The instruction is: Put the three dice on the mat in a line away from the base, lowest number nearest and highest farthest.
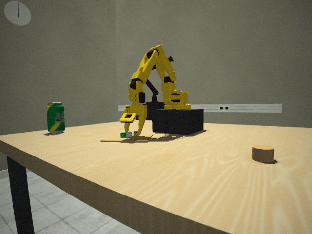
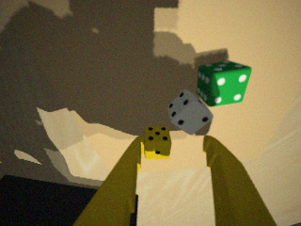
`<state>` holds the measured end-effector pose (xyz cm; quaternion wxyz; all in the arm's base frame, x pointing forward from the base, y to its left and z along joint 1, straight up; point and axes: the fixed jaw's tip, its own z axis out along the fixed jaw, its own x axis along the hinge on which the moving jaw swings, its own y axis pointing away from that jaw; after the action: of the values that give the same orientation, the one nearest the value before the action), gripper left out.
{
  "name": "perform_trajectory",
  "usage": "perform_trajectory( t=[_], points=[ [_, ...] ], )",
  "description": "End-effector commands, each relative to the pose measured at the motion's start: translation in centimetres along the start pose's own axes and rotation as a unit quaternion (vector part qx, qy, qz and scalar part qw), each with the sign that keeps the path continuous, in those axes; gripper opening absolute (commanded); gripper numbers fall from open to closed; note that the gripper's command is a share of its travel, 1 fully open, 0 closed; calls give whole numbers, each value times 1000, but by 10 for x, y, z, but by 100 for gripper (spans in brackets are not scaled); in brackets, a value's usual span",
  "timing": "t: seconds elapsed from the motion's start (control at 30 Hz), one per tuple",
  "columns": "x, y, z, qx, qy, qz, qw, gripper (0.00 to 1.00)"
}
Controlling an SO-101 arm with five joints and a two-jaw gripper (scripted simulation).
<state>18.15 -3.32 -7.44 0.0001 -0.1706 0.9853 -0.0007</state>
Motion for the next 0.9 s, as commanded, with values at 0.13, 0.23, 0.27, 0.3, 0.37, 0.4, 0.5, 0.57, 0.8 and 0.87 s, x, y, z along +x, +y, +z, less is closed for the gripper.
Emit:
perform_trajectory(
  t=[0.13,0.23,0.27,0.3,0.37,0.4,0.5,0.57,0.8,0.87],
  points=[
    [-2,1,2,-1,0,1,1000,27],
    [-2,1,0,-1,0,1,1000,27],
    [-2,1,0,-1,0,1,1000,27],
    [-2,1,-2,-1,0,1,1000,27],
    [-3,0,-6,-1,0,1,1000,27],
    [-3,0,-8,-1,0,1,1000,27],
    [-4,0,-17,-1,0,1,1000,27],
    [-4,0,-24,-1,0,1,1000,27],
    [-3,0,-42,-1,0,1,1000,27],
    [-3,0,-48,-1,0,1,1000,27]
  ],
)
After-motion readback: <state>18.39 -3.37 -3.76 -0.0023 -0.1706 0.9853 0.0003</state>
